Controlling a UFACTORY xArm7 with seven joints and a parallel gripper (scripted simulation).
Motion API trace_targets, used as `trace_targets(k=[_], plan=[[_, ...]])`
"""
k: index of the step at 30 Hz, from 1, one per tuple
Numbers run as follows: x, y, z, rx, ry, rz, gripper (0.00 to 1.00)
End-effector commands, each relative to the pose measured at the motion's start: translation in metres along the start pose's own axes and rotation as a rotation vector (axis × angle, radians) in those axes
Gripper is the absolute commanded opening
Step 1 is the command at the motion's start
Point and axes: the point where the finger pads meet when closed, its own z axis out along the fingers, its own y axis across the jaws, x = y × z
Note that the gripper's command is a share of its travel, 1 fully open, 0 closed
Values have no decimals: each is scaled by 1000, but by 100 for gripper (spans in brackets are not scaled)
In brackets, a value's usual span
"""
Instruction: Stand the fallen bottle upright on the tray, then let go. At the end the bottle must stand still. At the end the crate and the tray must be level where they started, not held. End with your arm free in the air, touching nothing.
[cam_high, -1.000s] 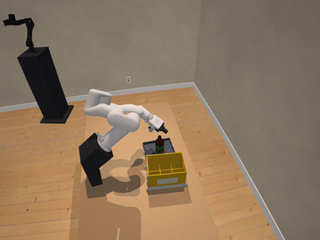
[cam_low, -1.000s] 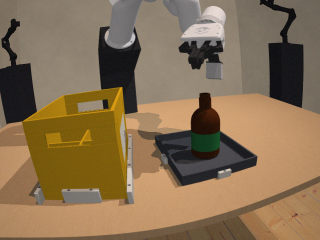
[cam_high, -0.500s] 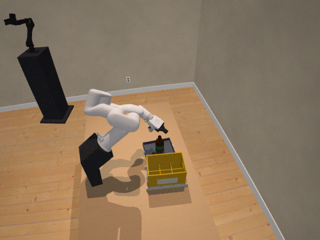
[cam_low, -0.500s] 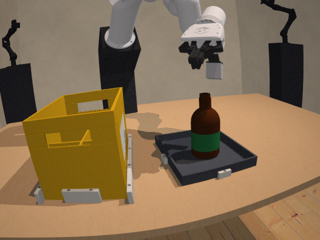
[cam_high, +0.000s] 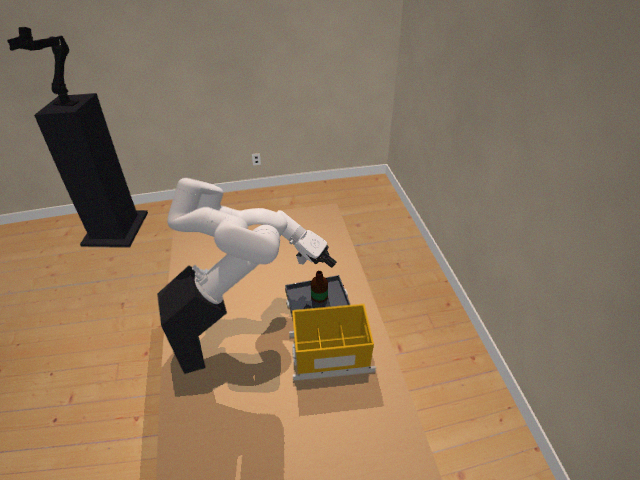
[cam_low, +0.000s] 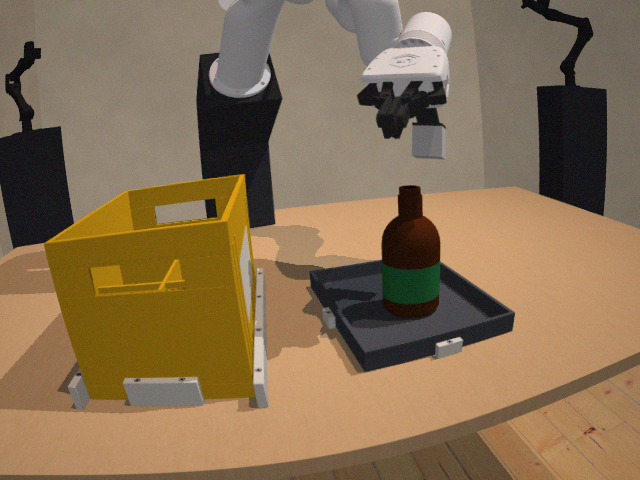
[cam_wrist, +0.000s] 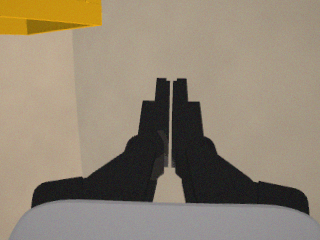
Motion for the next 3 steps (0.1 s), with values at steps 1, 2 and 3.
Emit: trace_targets(k=[1,2,3], plan=[[-1,0,0,0,1,2,0],[-1,0,0,0,1,2,0],[-1,0,0,0,1,2,0]])
